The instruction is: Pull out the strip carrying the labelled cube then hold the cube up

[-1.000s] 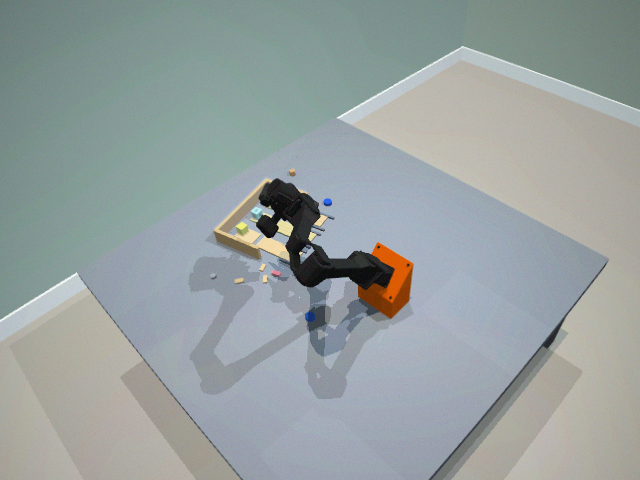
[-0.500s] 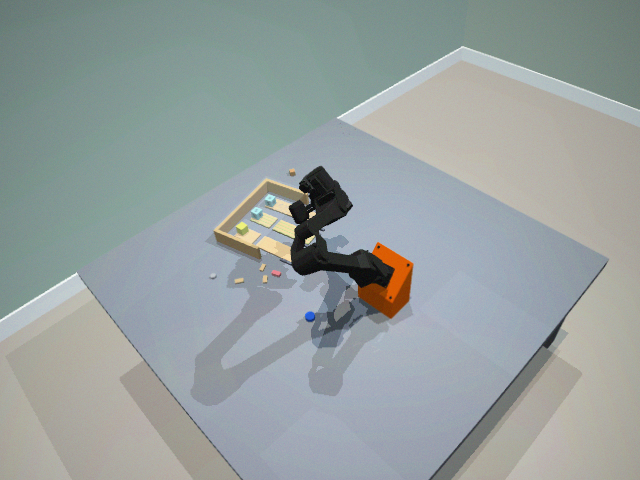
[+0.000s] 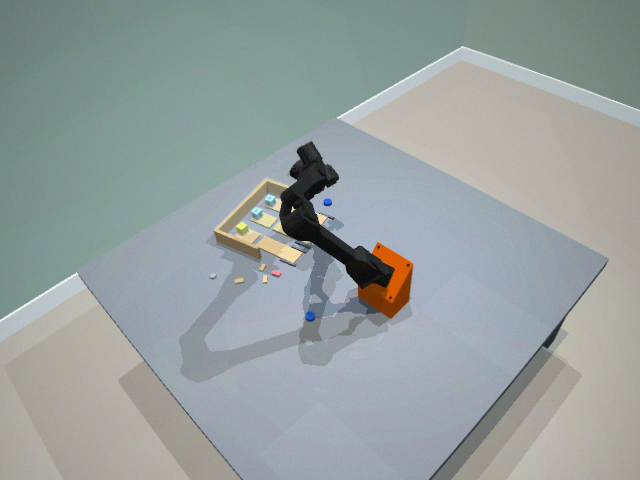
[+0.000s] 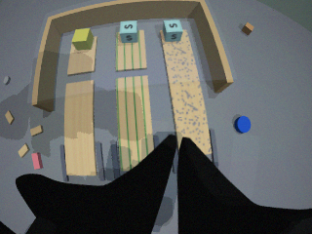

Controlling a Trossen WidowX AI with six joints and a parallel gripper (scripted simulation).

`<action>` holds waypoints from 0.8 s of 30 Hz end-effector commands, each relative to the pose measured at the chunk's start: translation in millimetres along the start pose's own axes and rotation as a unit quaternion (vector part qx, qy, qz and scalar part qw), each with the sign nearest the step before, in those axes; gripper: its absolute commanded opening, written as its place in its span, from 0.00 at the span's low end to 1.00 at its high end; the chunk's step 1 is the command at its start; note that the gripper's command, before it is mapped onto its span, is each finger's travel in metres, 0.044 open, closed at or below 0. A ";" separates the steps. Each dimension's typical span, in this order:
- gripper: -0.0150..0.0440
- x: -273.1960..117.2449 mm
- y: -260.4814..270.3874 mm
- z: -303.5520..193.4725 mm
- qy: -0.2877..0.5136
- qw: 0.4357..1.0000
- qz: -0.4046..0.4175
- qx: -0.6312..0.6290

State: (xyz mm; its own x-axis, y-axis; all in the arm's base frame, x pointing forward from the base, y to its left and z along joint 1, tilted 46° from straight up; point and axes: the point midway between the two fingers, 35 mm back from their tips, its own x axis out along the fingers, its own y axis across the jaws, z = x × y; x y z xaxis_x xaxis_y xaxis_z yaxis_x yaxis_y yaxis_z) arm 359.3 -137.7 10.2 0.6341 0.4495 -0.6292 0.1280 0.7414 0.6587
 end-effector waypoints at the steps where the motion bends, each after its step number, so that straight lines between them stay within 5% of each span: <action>1: 0.25 19.4 -12.0 5.2 0.055 0.998 0.000 -0.027; 15: 0.25 89.3 -45.5 -19.7 0.283 0.947 0.074 -0.133; 24: 0.25 96.6 -46.2 -24.9 0.293 0.943 0.080 -0.137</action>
State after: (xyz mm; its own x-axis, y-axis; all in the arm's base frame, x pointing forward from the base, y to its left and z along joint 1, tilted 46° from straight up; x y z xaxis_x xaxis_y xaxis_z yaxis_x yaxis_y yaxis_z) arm 391.9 -116.0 -91.3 0.0836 0.7102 -0.6990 -0.1743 0.7011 0.6914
